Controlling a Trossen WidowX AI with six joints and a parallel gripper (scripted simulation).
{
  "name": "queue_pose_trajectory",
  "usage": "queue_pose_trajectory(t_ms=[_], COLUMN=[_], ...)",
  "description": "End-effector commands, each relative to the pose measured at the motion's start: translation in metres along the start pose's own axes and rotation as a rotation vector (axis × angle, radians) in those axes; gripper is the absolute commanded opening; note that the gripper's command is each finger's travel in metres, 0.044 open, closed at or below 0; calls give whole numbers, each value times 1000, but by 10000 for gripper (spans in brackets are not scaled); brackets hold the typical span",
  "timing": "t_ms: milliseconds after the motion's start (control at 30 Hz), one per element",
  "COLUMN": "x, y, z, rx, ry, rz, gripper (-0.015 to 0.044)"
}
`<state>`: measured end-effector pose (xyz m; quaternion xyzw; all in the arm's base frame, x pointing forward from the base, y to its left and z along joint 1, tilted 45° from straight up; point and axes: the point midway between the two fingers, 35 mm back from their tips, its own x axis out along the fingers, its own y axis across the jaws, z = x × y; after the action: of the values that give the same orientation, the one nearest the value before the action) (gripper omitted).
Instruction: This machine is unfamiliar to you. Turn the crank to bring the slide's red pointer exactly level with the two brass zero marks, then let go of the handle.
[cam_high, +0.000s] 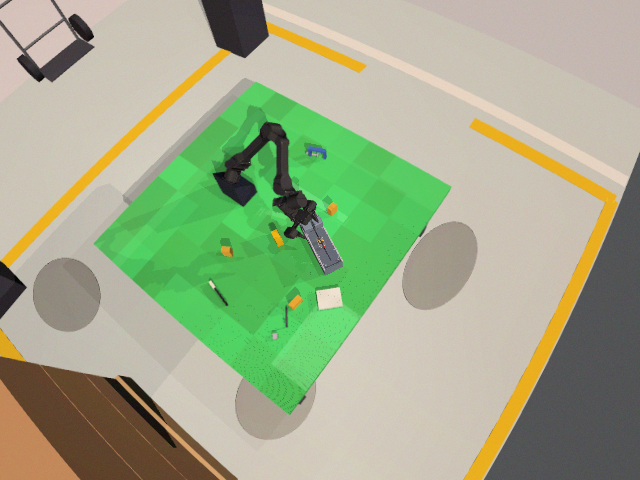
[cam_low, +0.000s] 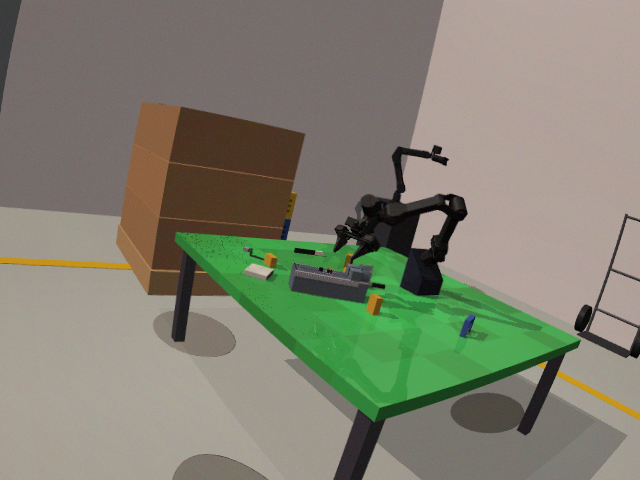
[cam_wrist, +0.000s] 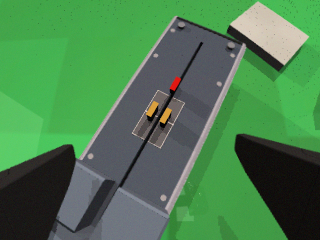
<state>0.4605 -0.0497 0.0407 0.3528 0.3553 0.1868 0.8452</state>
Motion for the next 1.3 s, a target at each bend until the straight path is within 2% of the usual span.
queue_pose_trajectory(t_ms=[0,500,733,833,1267], x=[1,0,-38,-42,-54], y=[-1,-1,1,2,59], z=[-1,0,32,34,10], rx=[-4,-4,-8,-6,172], ry=[-8,-8,-8,-8,-5], rz=[5,5,1,-1,-185], gripper=[440,440,440,440,440])
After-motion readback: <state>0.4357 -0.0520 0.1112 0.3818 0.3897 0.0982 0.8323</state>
